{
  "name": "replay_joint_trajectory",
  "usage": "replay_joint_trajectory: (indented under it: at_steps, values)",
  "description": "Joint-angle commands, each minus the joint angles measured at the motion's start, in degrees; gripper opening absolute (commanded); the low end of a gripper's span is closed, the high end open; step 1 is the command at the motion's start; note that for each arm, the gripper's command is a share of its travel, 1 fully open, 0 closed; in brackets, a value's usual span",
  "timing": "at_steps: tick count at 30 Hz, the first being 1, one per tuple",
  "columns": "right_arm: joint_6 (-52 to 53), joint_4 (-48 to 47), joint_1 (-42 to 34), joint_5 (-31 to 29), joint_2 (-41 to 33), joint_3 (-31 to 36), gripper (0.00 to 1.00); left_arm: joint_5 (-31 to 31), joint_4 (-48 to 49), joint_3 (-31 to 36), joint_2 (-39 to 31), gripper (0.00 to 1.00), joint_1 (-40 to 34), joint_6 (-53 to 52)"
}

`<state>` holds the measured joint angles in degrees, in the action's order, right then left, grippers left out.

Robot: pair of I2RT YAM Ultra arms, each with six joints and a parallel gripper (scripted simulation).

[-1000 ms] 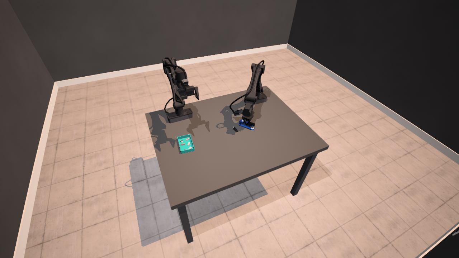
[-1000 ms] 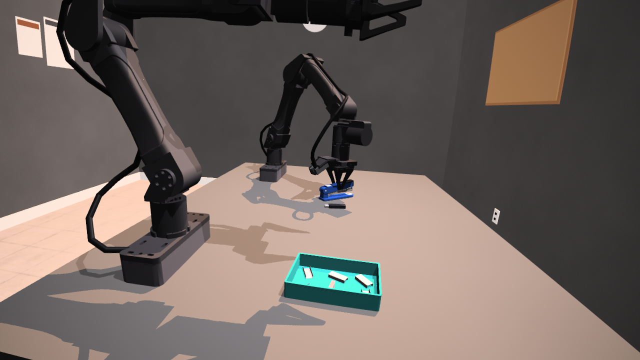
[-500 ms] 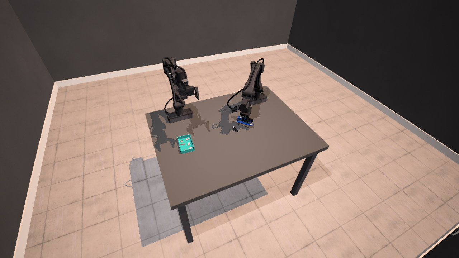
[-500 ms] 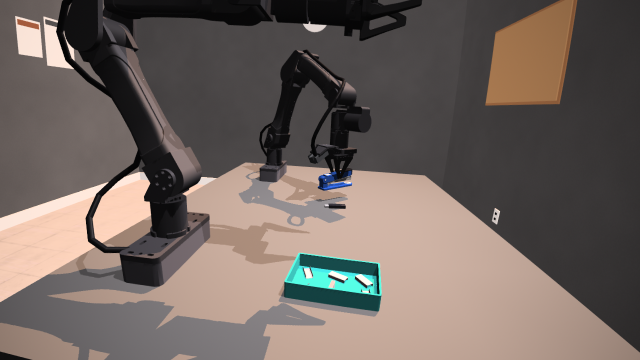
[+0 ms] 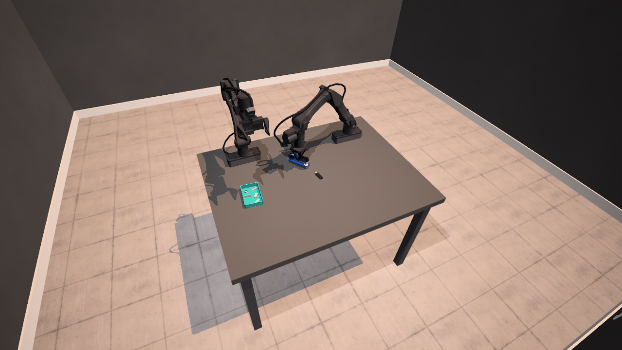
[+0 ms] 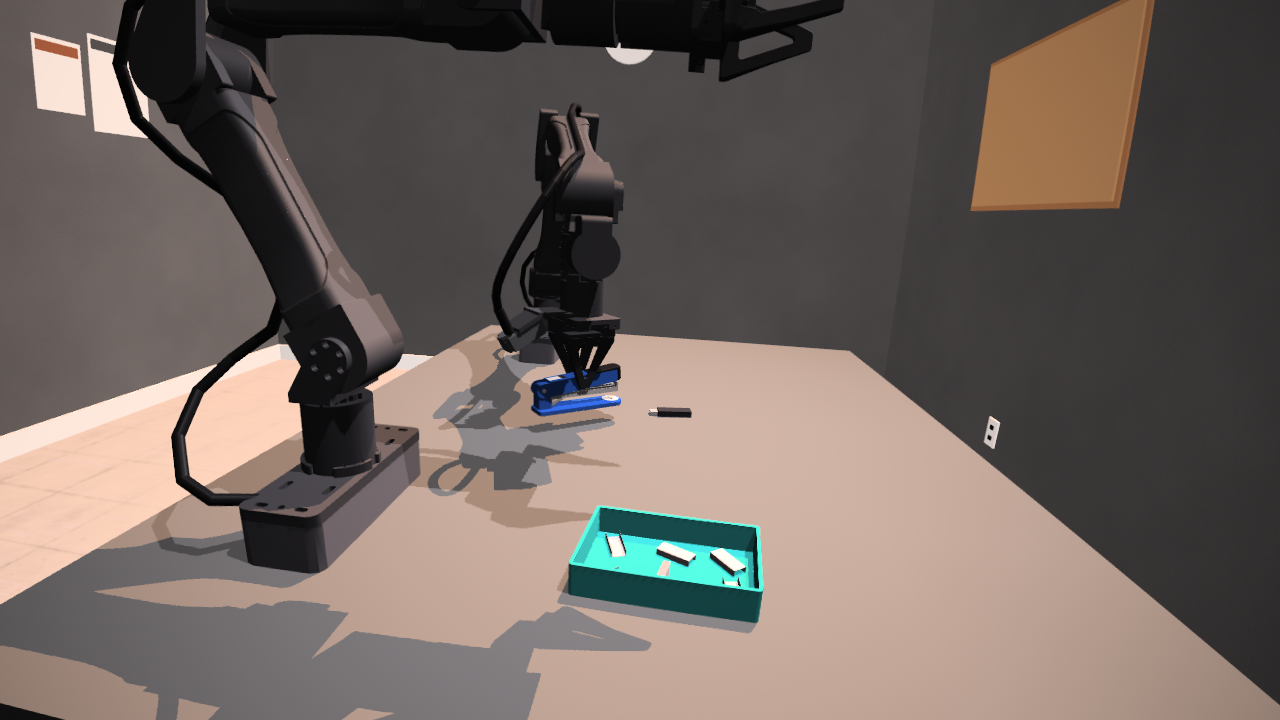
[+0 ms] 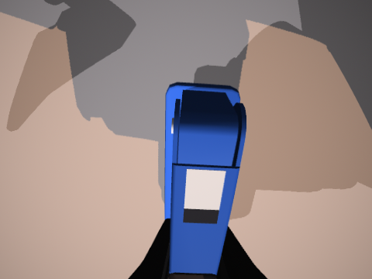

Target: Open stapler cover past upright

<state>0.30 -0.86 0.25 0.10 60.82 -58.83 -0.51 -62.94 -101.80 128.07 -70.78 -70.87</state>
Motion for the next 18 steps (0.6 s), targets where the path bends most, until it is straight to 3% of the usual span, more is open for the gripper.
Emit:
replay_joint_trajectory:
  at_steps: [1, 7, 18]
  values:
    - [-0.29, 0.45, -0.24, -0.09, -1.01, -1.52, 1.00, -0.05, -3.04, -4.35, 1.36, 0.17, -1.77, 4.02]
    - [-0.29, 0.45, -0.24, -0.09, -1.01, -1.52, 1.00, -0.03, -3.67, -6.30, 2.21, 0.17, -3.13, 5.64]
    - [-0.29, 0.45, -0.24, -0.09, -1.01, -1.52, 1.00, 0.60, -3.86, -6.36, 2.32, 0.17, -2.61, 29.84]
